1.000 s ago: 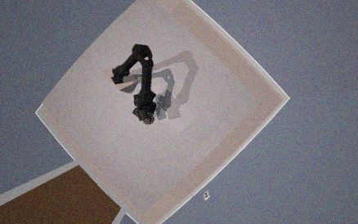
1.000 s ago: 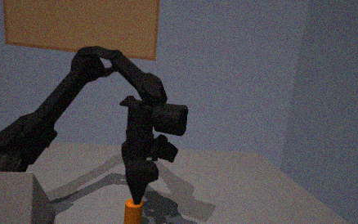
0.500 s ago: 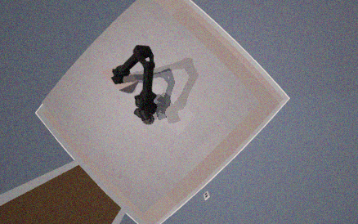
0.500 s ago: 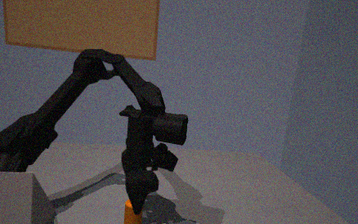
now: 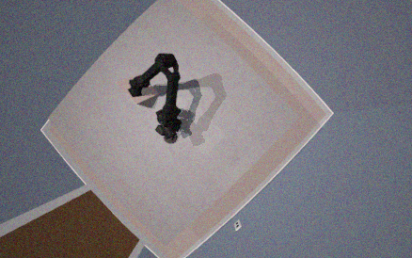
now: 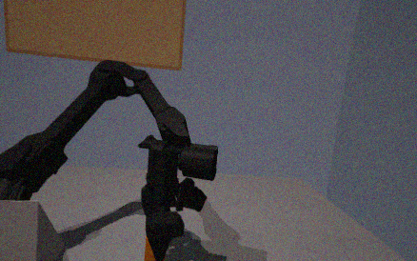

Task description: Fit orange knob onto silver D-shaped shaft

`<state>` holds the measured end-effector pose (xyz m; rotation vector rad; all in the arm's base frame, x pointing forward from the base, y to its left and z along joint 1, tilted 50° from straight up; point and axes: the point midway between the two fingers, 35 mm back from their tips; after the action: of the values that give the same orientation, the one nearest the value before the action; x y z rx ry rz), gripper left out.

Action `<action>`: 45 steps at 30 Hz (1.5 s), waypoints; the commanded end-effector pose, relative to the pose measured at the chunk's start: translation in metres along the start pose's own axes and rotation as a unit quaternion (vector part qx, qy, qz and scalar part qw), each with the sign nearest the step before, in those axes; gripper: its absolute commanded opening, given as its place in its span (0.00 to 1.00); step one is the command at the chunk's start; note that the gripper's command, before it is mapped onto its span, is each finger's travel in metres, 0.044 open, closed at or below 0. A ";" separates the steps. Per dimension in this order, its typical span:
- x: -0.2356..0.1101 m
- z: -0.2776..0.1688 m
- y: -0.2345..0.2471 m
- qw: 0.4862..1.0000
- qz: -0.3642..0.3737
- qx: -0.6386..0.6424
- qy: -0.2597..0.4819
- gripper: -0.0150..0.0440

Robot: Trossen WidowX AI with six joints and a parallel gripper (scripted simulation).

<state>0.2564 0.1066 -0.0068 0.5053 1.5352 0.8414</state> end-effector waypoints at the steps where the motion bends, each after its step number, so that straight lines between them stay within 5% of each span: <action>1: 0.008 -0.001 0.001 1.000 0.003 0.003 0.000 1.00; 15: 0.027 -0.003 0.002 1.000 0.005 0.002 0.000 1.00; 26: 0.027 -0.003 0.002 1.000 0.005 0.002 0.000 0.51; 31: 0.027 -0.003 0.002 1.000 0.005 0.002 0.000 0.45; 35: 0.019 0.000 0.000 1.000 0.001 0.001 -0.013 0.28; 45: -0.019 0.010 -0.002 1.000 -0.008 0.000 -0.025 0.25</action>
<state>0.2613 0.1046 -0.0063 0.5207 1.5029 0.8176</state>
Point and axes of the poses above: the point midway between the two fingers, 35 mm back from their tips, its own x axis out along the fingers, its own y axis across the jaws, z = x × y, and after that the axes turned 9 degrees about x, right-handed
